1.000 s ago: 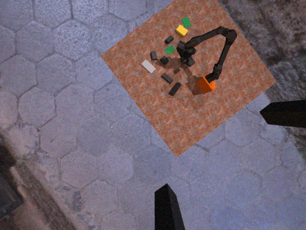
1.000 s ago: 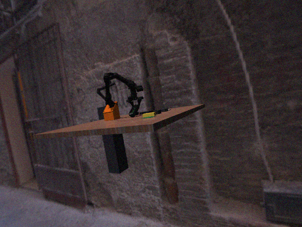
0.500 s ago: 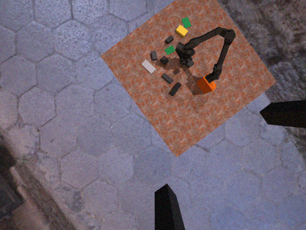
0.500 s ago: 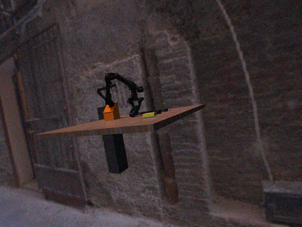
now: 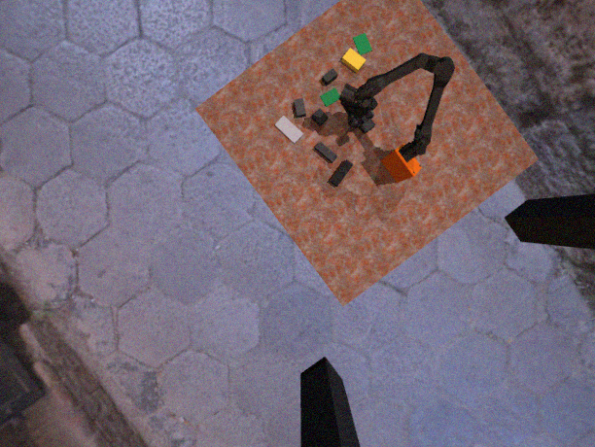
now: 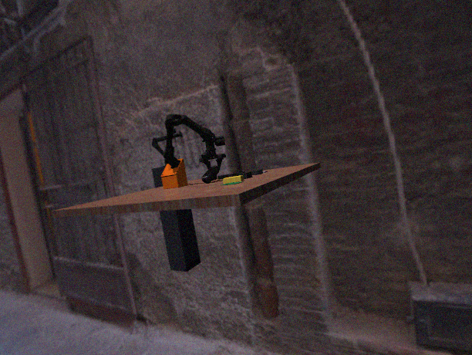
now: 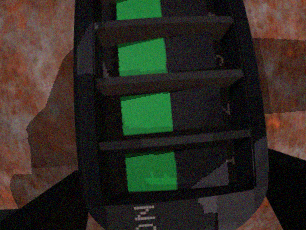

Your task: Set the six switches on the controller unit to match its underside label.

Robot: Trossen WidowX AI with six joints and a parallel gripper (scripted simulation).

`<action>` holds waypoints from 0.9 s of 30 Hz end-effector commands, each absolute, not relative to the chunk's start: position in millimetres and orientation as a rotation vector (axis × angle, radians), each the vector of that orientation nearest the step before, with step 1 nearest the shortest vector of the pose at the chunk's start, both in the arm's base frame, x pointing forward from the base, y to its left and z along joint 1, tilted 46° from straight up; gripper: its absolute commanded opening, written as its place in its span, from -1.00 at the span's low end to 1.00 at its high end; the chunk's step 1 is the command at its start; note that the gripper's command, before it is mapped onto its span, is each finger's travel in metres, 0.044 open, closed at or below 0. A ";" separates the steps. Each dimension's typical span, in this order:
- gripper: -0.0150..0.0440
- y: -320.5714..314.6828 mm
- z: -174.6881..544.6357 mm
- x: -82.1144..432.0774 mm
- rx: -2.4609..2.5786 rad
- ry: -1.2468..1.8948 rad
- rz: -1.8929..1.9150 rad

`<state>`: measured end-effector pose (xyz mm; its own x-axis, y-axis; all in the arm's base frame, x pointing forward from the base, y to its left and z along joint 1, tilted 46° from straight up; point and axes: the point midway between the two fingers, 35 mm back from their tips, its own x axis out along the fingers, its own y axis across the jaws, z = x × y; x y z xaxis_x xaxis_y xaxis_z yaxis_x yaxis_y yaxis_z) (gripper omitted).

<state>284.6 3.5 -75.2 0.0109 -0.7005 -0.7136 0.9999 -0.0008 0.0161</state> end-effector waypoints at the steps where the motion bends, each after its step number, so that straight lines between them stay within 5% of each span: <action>1: 0.65 -0.9 -78.1 283.8 0.626 0.600 -1.485; 27: 0.65 -5.4 -97.5 284.0 0.626 0.599 -1.485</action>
